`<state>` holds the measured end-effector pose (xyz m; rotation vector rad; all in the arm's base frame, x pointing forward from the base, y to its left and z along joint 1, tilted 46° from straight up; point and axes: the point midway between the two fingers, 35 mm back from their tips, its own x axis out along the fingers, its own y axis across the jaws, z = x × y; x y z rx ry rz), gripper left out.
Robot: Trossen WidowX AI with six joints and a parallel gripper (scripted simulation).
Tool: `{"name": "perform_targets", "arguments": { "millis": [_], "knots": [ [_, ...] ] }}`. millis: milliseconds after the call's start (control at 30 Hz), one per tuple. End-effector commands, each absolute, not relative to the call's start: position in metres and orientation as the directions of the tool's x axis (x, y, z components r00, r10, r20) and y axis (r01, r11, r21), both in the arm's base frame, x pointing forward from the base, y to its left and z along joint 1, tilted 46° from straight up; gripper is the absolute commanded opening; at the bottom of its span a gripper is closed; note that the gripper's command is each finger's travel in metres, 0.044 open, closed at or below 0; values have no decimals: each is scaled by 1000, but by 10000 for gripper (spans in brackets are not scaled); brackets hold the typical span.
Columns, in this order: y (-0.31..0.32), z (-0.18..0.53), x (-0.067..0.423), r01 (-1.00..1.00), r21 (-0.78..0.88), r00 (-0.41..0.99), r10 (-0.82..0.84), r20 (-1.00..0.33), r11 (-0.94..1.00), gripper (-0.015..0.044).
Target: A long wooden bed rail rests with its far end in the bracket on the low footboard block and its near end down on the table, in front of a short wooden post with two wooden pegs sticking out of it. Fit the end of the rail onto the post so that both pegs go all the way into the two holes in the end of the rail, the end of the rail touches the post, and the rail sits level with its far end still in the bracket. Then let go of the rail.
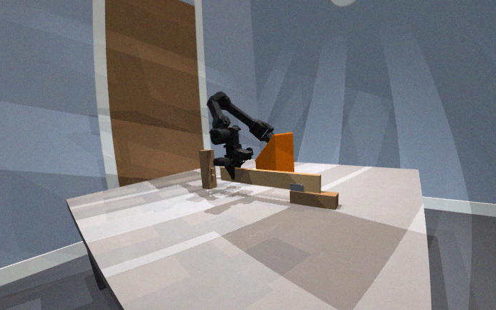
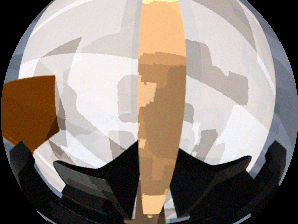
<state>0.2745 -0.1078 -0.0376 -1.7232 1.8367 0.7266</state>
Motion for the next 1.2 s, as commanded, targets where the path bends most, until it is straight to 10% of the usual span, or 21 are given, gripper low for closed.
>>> {"name": "perform_targets", "arguments": {
  "millis": [0,1167],
  "knots": [
    [-107,-36,275,-998,32,-54,-719,-692,45,0],
    [-113,-27,276,-998,32,-54,-720,-692,45,0]
  ]
}}
